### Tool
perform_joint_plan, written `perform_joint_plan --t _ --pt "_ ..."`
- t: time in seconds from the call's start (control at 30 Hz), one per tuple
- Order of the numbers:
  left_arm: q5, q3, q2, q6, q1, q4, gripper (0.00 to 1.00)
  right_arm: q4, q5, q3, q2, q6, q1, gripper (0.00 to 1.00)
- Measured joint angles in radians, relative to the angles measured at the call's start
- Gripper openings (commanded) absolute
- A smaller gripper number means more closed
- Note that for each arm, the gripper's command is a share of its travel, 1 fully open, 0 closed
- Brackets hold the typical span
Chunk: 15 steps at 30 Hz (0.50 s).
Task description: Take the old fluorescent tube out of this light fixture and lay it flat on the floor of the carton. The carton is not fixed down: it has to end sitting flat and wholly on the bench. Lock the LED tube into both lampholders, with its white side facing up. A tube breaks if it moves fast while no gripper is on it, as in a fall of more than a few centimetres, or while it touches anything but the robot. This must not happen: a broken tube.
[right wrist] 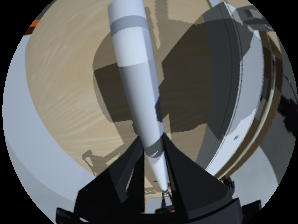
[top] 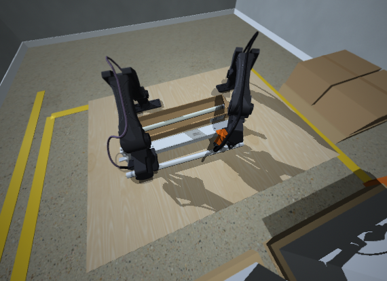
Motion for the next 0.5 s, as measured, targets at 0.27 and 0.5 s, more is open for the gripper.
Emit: perform_joint_plan --t 0.27,0.5 --pt "0.000 0.000 0.000 0.000 0.000 -0.001 0.11 -0.001 0.000 0.000 0.000 0.000 0.000 0.11" --pt "-0.001 0.007 -0.001 0.001 0.000 -0.006 0.11 -0.005 0.000 0.005 0.000 0.000 0.000 0.11"
